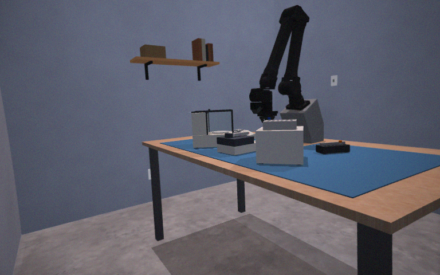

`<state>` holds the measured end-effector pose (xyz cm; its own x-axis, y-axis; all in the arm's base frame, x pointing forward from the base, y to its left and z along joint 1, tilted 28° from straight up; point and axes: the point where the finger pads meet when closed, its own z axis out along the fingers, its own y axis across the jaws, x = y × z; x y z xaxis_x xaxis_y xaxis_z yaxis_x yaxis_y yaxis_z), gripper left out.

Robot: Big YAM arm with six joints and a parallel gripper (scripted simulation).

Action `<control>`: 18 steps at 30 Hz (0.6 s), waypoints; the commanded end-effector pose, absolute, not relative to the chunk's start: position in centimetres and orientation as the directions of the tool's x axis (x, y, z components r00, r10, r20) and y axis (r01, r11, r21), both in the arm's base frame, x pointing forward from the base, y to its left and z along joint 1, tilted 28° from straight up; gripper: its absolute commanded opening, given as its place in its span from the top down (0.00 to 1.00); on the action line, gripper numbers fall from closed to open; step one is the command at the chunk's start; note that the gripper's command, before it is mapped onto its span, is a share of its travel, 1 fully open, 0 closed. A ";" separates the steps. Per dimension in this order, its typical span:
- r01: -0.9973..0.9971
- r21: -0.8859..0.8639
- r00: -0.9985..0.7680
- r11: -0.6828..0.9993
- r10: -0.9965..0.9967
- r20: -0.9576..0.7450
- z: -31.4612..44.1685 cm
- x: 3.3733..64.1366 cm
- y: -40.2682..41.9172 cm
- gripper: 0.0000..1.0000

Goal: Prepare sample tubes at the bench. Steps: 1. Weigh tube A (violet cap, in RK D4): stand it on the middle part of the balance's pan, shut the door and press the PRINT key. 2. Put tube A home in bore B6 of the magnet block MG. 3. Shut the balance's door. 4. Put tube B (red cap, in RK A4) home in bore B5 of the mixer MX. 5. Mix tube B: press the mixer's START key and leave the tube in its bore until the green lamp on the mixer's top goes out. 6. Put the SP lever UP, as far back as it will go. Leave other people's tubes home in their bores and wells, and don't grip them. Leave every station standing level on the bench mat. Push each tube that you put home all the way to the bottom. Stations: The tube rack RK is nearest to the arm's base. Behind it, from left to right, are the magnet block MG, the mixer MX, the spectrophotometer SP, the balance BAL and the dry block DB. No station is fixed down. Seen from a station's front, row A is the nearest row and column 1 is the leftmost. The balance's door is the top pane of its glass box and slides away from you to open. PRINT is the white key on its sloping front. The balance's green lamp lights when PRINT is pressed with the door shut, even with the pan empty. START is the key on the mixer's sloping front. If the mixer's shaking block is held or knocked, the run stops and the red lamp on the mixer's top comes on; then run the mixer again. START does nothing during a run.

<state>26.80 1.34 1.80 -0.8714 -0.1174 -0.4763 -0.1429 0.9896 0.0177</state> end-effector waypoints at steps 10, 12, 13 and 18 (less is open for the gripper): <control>-0.141 0.013 -0.868 0.990 -0.117 -0.483 2.4 26.6 1.0 0.91; -0.142 0.012 -0.865 0.990 -0.118 -0.488 2.8 26.8 1.0 0.91; -0.142 0.012 -0.865 0.990 -0.118 -0.488 2.8 26.8 1.0 0.91; -0.143 0.009 -0.853 0.990 -0.119 -0.508 4.6 27.4 0.9 0.91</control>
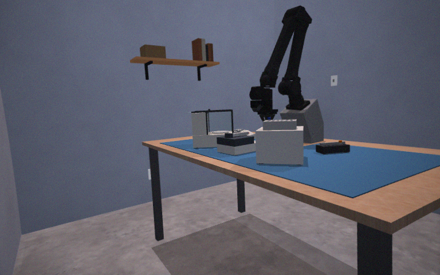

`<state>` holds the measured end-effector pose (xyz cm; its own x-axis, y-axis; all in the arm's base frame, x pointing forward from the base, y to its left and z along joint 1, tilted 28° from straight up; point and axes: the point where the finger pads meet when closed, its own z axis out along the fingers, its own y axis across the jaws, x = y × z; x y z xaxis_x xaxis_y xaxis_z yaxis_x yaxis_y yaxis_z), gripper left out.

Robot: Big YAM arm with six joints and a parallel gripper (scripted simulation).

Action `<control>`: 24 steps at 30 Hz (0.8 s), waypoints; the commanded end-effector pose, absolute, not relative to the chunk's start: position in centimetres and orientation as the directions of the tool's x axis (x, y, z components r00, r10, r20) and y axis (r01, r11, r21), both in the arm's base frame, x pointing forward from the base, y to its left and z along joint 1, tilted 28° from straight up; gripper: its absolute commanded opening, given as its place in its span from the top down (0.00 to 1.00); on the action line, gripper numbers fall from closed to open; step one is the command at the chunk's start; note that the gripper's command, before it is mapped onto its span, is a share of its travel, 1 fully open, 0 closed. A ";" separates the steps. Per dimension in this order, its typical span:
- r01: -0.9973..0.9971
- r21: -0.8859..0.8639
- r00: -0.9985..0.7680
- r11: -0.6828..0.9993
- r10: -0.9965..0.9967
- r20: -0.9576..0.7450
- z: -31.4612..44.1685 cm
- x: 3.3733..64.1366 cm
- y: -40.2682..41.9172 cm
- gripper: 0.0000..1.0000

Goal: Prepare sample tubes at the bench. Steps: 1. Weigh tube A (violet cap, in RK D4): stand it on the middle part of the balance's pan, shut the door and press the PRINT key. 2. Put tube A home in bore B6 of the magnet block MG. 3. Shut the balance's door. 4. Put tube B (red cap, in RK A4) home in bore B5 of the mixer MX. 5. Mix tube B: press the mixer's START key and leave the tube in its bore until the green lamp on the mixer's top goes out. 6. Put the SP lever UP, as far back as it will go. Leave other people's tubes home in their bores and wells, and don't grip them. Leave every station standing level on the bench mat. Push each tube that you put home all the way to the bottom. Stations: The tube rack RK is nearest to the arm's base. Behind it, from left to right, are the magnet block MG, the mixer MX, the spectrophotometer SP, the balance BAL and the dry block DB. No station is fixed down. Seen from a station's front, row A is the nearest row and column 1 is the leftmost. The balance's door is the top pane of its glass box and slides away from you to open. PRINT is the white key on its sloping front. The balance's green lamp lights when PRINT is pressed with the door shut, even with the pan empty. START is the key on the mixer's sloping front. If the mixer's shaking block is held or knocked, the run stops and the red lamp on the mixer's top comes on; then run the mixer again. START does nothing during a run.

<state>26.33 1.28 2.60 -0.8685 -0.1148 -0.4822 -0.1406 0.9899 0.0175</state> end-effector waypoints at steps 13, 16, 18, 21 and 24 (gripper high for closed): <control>-0.143 0.008 -0.851 0.990 -0.119 -0.512 6.5 26.6 0.8 0.91; -0.143 0.008 -0.850 0.990 -0.119 -0.513 7.0 26.4 0.8 0.91; -0.143 0.008 -0.850 0.990 -0.119 -0.514 7.4 26.2 0.7 0.91; -0.143 0.007 -0.849 0.990 -0.119 -0.515 7.9 26.0 0.7 0.91; -0.143 0.007 -0.849 0.990 -0.119 -0.516 8.4 25.8 0.7 0.91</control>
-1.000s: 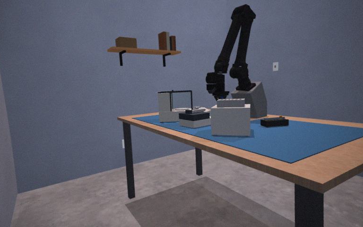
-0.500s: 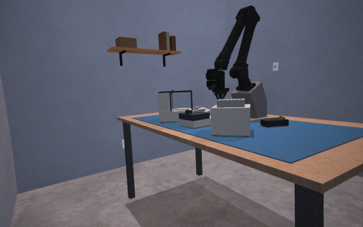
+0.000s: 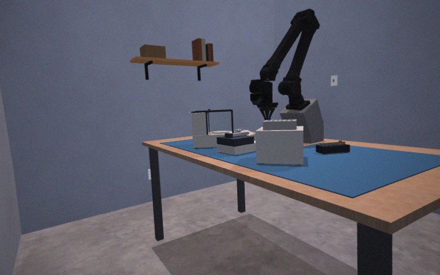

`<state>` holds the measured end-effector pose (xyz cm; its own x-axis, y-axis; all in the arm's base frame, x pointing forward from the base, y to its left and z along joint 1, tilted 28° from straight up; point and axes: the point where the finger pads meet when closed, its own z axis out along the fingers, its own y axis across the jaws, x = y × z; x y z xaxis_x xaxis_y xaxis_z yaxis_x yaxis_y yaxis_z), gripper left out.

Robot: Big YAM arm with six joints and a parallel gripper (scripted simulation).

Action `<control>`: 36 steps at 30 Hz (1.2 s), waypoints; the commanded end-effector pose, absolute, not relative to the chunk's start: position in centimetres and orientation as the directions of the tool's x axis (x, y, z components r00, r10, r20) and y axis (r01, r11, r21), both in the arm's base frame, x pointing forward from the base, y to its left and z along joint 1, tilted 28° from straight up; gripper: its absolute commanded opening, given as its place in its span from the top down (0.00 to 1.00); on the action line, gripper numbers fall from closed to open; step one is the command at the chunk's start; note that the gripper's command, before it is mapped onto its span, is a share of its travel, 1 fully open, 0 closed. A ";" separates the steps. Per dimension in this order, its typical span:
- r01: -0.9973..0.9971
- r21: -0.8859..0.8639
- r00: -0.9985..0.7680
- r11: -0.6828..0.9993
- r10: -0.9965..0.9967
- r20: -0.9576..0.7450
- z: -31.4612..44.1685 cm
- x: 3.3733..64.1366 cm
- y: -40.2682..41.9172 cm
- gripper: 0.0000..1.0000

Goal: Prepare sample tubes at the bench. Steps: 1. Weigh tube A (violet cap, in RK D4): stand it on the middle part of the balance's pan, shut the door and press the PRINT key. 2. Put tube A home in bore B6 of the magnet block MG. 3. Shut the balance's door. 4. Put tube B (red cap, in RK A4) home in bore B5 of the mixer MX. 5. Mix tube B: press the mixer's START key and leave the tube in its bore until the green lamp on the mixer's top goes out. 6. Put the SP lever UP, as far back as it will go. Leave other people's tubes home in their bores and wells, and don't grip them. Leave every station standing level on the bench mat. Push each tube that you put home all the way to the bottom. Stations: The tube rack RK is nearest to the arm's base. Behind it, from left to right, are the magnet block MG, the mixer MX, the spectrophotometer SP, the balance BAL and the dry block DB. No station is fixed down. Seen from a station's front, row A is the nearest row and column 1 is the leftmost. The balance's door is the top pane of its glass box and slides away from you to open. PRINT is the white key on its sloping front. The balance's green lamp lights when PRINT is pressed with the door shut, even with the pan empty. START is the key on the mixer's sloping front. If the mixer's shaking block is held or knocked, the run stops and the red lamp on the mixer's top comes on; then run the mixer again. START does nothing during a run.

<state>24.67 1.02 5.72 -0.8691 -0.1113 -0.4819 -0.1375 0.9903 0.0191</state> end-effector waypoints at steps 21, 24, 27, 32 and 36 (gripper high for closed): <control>-0.143 0.005 -0.846 0.990 -0.120 -0.520 11.4 24.3 0.4 0.91; -0.143 0.005 -0.846 0.990 -0.120 -0.520 11.7 24.1 0.4 0.91; -0.143 0.005 -0.845 0.990 -0.120 -0.521 12.2 23.9 0.4 0.91; -0.143 0.004 -0.845 0.990 -0.120 -0.522 13.0 23.5 0.3 0.91; -0.143 0.004 -0.844 0.990 -0.120 -0.523 13.7 23.1 0.3 0.91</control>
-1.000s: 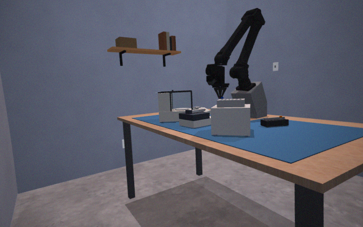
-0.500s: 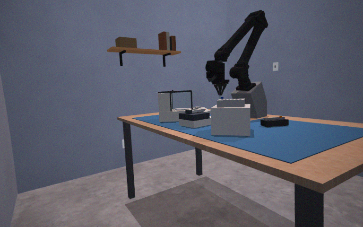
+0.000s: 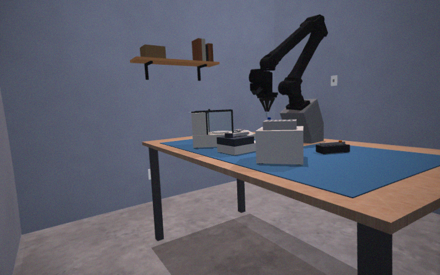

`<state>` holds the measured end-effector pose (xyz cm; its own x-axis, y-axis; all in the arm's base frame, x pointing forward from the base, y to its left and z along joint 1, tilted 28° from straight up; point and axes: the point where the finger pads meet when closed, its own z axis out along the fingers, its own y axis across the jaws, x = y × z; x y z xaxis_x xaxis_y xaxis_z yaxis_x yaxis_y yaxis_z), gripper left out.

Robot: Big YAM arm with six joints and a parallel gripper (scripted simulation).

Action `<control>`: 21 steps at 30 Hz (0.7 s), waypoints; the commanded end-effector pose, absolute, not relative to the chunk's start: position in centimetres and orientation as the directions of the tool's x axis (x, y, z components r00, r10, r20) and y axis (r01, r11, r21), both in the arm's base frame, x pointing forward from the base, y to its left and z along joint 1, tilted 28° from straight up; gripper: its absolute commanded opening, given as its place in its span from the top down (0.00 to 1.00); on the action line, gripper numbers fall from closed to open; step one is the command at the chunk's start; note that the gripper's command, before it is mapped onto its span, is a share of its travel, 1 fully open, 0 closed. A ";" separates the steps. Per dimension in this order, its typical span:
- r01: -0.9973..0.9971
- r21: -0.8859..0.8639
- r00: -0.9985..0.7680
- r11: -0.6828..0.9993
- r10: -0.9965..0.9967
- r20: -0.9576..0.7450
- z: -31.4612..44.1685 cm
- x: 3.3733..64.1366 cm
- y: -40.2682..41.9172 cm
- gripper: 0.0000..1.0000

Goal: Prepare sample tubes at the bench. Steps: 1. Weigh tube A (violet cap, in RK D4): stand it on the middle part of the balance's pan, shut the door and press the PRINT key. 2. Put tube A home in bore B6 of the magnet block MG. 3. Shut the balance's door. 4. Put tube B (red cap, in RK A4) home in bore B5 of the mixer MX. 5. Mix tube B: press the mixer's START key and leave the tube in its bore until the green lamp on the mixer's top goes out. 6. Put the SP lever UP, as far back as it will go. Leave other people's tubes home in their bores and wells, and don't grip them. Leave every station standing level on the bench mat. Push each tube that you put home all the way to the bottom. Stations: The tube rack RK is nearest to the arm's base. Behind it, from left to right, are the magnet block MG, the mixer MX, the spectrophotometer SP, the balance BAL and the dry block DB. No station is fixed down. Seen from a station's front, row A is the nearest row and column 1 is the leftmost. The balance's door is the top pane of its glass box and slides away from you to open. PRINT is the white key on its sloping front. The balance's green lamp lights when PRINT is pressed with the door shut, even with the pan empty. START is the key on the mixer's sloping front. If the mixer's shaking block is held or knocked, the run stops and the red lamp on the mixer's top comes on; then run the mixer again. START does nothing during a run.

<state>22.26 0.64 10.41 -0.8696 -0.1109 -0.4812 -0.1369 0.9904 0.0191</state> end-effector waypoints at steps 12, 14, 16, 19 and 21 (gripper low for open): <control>-0.143 0.003 -0.843 0.990 -0.121 -0.524 15.3 22.2 0.1 0.91; -0.143 0.002 -0.843 0.990 -0.121 -0.524 15.6 22.1 0.1 0.91; -0.143 0.002 -0.843 0.990 -0.121 -0.524 15.9 21.9 0.1 0.91; -0.143 0.002 -0.843 0.990 -0.121 -0.525 16.2 21.7 0.1 0.91; -0.143 0.003 -0.844 0.990 -0.121 -0.522 16.3 21.6 0.1 0.91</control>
